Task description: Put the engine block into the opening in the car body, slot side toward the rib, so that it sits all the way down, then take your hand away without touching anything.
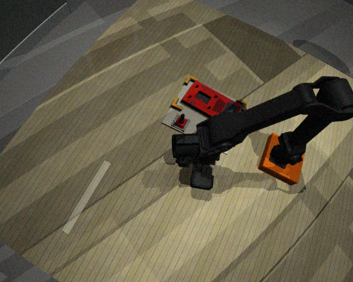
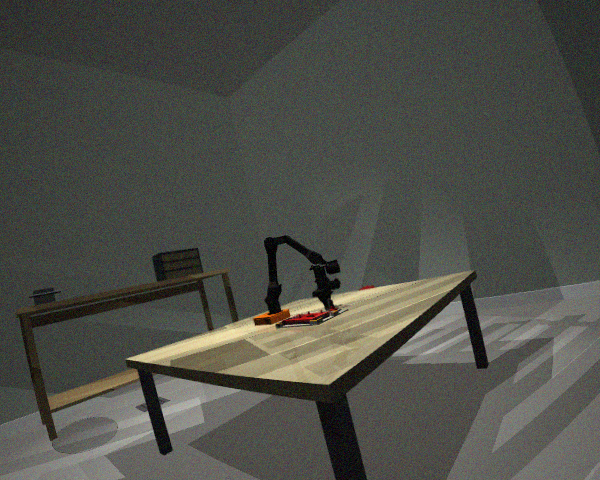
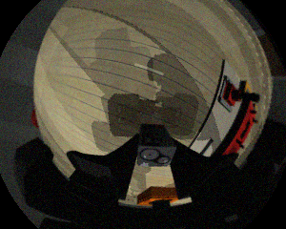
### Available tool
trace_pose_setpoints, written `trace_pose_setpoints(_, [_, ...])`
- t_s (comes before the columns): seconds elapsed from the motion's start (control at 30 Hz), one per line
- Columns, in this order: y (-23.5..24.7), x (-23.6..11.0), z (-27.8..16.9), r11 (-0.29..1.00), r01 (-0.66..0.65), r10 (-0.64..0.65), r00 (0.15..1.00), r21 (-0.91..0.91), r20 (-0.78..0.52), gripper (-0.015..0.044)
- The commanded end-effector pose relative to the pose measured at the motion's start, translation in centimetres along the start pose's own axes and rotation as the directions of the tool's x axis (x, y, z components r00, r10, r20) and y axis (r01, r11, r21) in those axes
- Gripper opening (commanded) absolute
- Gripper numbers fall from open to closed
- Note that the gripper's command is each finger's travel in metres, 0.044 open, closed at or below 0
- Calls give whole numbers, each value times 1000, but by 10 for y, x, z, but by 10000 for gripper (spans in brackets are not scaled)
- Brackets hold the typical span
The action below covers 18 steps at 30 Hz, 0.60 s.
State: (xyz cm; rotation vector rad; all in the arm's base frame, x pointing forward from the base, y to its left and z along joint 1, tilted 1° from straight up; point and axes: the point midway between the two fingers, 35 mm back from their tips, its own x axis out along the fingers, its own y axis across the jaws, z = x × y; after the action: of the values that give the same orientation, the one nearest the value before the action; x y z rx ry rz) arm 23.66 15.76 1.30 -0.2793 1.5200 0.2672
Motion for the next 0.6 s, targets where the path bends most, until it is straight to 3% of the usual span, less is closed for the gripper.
trace_pose_setpoints(0.0, [0,0,0,1000,-3,3,1000,-2,1,52])
trace_pose_setpoints(0.07, [-1,-2,3,1000,-6,6,1000,-7,7,0])
trace_pose_setpoints(0.57, [-2,-40,11,1000,-10,10,1000,-12,14,0])
